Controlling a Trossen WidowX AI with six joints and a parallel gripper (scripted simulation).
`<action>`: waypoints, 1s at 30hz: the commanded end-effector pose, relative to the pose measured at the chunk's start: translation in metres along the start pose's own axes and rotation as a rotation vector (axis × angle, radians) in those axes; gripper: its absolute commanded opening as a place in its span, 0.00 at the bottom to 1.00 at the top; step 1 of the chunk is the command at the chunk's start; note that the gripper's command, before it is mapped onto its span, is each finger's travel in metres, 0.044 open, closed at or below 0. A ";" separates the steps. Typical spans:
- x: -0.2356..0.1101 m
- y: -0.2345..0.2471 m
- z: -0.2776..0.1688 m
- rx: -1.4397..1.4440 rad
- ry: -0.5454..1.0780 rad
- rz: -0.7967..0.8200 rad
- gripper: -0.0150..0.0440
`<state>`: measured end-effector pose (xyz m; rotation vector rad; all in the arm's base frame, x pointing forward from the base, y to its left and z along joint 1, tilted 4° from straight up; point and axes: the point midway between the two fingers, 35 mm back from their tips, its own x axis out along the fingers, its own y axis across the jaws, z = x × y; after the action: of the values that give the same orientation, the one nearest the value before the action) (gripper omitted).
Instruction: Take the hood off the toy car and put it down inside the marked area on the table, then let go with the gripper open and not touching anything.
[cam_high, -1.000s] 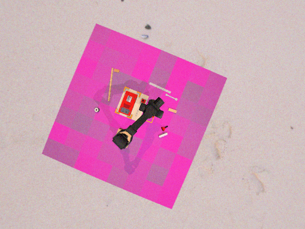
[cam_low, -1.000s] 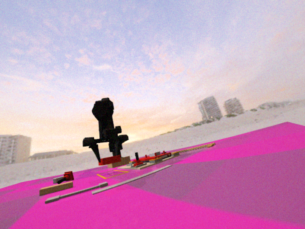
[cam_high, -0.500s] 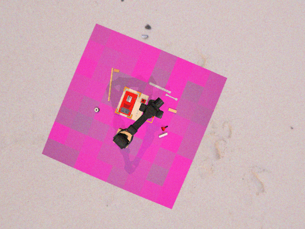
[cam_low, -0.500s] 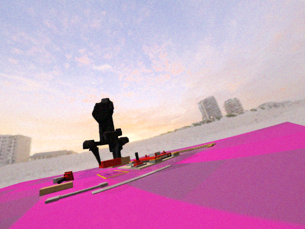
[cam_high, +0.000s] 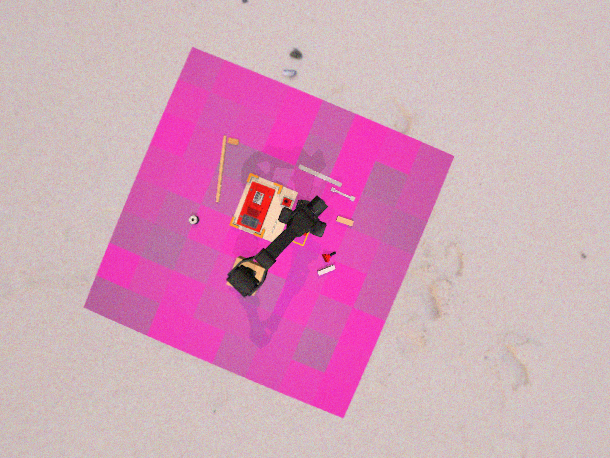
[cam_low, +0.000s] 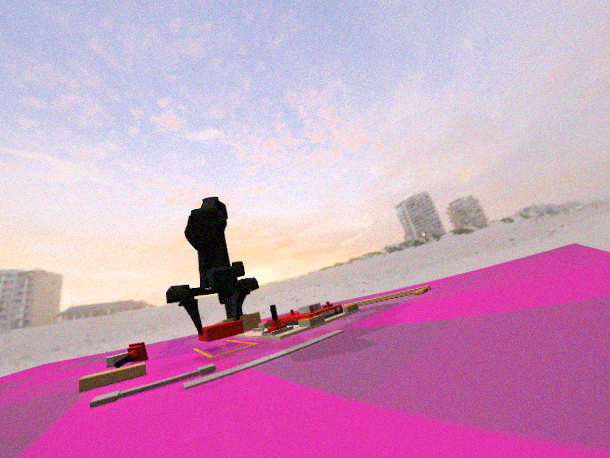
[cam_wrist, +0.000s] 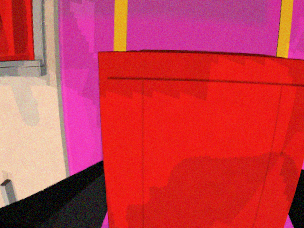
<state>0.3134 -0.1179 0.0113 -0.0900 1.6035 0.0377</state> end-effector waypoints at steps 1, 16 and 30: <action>0.002 -0.001 0.000 -0.005 0.002 -0.003 0.25; 0.009 -0.001 0.000 -0.005 0.002 -0.004 0.25; 0.016 -0.001 -0.001 -0.005 0.002 -0.004 0.25</action>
<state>0.3129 -0.1184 -0.0030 -0.0900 1.6034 0.0376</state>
